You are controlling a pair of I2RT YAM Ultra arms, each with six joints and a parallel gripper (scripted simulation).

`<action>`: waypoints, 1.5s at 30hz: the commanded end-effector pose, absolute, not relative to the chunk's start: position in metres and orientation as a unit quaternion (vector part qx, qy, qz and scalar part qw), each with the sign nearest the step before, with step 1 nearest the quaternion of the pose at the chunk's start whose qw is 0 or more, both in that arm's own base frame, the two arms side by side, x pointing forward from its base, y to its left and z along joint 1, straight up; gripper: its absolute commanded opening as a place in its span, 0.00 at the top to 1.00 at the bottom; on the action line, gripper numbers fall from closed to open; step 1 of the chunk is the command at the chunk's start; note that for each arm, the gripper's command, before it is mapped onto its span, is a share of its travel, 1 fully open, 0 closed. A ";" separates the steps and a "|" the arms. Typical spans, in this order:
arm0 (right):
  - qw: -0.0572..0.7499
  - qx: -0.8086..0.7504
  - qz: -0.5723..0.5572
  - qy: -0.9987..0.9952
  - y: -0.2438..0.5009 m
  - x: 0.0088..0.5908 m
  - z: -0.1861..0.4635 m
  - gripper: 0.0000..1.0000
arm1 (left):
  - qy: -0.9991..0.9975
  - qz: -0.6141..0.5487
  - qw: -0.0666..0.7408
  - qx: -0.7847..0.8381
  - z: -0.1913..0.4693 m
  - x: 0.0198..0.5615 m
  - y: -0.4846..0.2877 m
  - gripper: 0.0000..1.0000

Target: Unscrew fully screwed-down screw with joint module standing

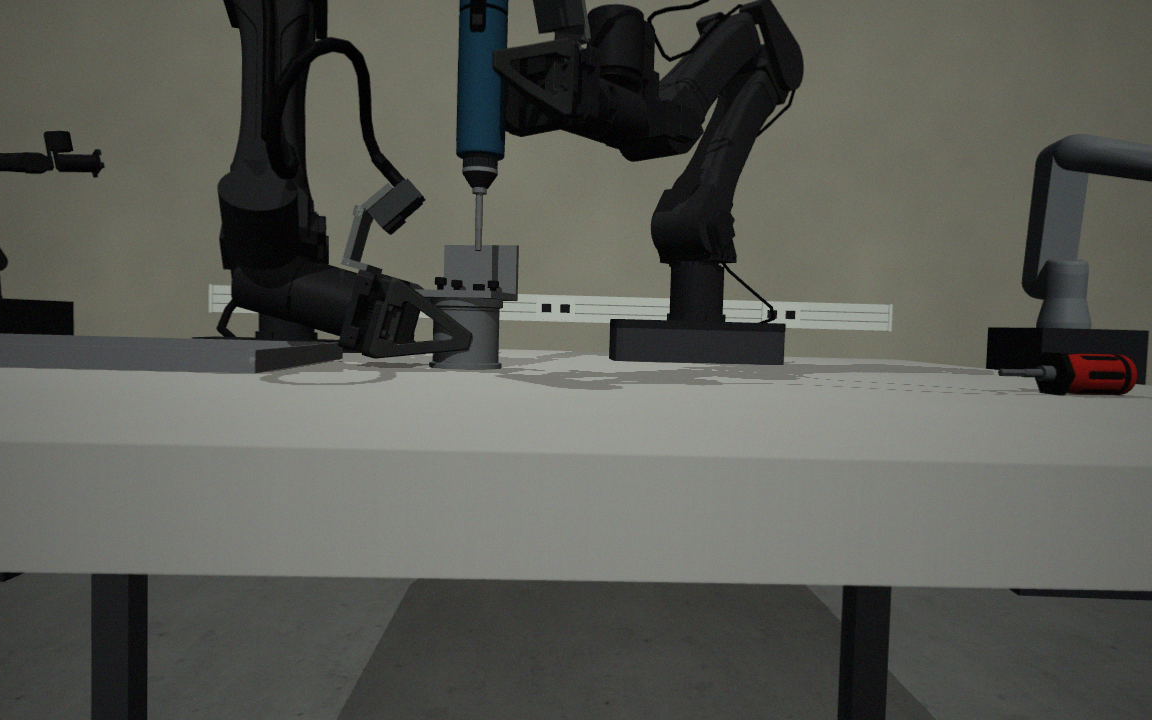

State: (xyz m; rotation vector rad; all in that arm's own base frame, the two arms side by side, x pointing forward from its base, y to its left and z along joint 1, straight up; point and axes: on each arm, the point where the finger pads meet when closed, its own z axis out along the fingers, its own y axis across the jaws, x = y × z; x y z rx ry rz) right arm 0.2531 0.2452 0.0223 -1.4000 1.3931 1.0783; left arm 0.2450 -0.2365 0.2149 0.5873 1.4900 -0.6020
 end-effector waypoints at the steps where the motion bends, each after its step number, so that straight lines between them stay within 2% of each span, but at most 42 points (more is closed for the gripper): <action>1: 0.434 -0.564 0.434 0.553 0.246 0.253 0.025 0.41 | 0.610 -0.288 0.698 0.241 0.259 0.242 -0.239 0.58; 10: 0.434 -0.564 0.434 0.553 0.246 0.253 0.025 0.41 | 0.610 -0.288 0.698 0.241 0.259 0.242 -0.239 0.58; 15: 0.434 -0.564 0.434 0.553 0.246 0.253 0.025 0.41 | 0.634 -0.280 0.674 0.254 0.225 0.243 -0.239 0.58; 18: 0.434 -0.564 0.434 0.553 0.246 0.253 0.025 0.41 | 0.619 -0.286 0.688 0.247 0.242 0.246 -0.242 0.58; 21: 0.434 -0.564 0.434 0.553 0.246 0.253 0.025 0.41 | 0.635 -0.280 0.674 0.253 0.219 0.243 -0.238 0.58; 24: 0.434 -0.564 0.434 0.553 0.246 0.253 0.025 0.41 | 0.613 -0.288 0.694 0.244 0.245 0.244 -0.240 0.58; 37: 0.434 -0.564 0.434 0.553 0.246 0.253 0.025 0.41 | 0.633 -0.279 0.677 0.251 0.214 0.244 -0.237 0.58; 45: 0.434 -0.564 0.434 0.553 0.246 0.253 0.025 0.41 | 0.610 -0.288 0.697 0.242 0.239 0.246 -0.238 0.58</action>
